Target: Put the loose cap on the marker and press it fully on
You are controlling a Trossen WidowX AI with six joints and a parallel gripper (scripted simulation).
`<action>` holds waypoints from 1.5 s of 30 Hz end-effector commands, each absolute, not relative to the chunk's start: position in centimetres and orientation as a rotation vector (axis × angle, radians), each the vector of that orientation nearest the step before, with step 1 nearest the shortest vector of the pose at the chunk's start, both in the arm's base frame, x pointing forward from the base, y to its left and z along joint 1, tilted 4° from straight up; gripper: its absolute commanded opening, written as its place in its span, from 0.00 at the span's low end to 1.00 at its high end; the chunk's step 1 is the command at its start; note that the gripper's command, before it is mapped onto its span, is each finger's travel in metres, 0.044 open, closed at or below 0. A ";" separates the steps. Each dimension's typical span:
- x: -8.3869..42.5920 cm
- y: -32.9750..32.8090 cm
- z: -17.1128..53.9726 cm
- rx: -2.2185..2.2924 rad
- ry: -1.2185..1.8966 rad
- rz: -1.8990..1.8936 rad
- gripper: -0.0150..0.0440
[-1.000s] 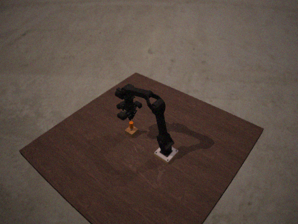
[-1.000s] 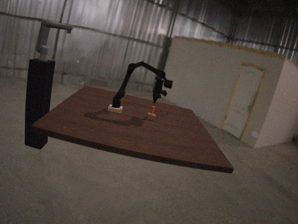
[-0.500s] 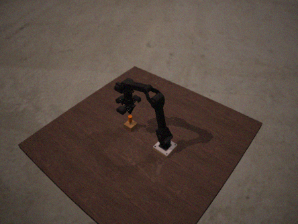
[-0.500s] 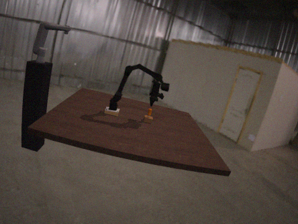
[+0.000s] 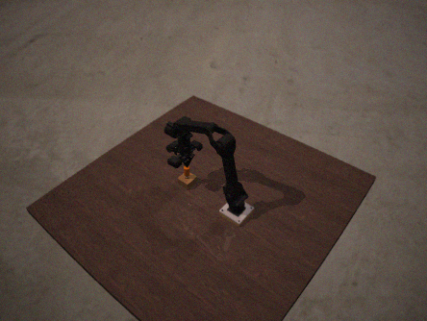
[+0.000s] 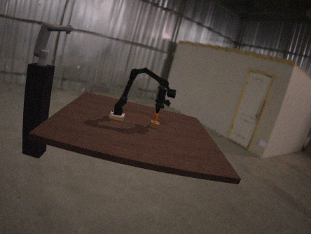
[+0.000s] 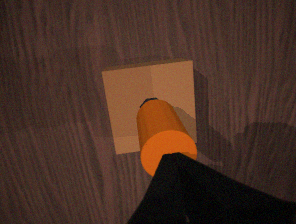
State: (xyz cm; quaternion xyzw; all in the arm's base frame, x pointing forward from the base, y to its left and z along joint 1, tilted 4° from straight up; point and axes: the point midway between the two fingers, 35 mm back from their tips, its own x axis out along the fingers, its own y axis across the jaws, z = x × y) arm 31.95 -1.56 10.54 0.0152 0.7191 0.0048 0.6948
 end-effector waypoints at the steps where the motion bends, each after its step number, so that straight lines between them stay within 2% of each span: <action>1: 32.0 -1.5 10.0 0.031 1.603 0.016 0.25; 16: 32.2 -1.5 9.8 0.032 1.592 0.011 0.25; 24: 32.5 -1.8 17.9 0.030 1.594 0.012 0.25; 28: 32.4 -1.8 18.5 0.032 1.595 0.011 0.25; 45: 32.4 -1.8 18.5 0.032 1.595 0.011 1.00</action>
